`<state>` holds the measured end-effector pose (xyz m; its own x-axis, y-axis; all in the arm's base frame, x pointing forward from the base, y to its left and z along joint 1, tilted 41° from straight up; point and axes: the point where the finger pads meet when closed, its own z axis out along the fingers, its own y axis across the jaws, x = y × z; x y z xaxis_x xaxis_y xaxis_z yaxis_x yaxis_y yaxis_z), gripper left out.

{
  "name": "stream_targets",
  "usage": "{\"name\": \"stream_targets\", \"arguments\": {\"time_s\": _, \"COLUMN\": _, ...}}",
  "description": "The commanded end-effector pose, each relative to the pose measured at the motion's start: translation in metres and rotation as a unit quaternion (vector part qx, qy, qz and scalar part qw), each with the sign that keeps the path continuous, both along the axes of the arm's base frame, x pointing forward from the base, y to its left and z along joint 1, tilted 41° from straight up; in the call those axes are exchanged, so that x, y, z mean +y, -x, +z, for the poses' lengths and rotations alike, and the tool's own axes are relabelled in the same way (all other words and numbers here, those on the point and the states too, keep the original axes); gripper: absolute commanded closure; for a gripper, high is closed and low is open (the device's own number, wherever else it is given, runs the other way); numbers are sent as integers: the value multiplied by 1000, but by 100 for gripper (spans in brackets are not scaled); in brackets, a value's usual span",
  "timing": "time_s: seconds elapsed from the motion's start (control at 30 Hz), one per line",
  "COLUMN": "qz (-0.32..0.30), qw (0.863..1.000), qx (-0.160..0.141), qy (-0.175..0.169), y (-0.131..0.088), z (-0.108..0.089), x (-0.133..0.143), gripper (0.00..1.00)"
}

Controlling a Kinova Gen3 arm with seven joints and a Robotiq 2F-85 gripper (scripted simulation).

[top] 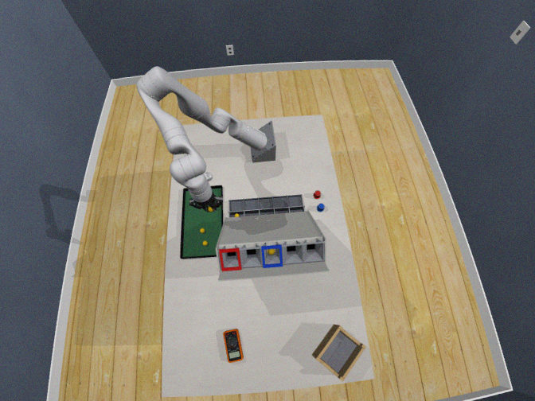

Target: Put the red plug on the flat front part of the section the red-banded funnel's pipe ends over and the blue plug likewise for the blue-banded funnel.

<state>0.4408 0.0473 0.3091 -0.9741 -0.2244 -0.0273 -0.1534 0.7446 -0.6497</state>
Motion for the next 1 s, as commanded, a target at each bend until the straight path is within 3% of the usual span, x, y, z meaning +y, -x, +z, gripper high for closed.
{"name": "stream_targets", "arguments": {"time_s": 0.0, "qz": 0, "qw": 1000, "qx": -1, "qy": -2, "y": -5, "z": -7, "x": 70, "gripper": 100}}
{"name": "stream_targets", "arguments": {"time_s": 0.07, "qz": 0, "qw": 1000, "qx": -1, "qy": -2, "y": -6, "z": -7, "x": 78, "gripper": 100}}
{"name": "stream_targets", "arguments": {"time_s": 0.23, "qz": 0, "qw": 1000, "qx": -1, "qy": -2, "y": -11, "z": -15, "x": 148, "gripper": 100}}
{"name": "stream_targets", "arguments": {"time_s": 0.53, "qz": 0, "qw": 1000, "qx": -1, "qy": -2, "y": -11, "z": -15, "x": 148, "gripper": 100}}
{"name": "stream_targets", "arguments": {"time_s": 0.57, "qz": 6, "qw": 1000, "qx": -5, "qy": -8, "y": -15, "z": -20, "x": 195, "gripper": 100}}
{"name": "stream_targets", "arguments": {"time_s": 0.97, "qz": 6, "qw": 1000, "qx": -5, "qy": -8, "y": -15, "z": -20, "x": 195, "gripper": 100}}
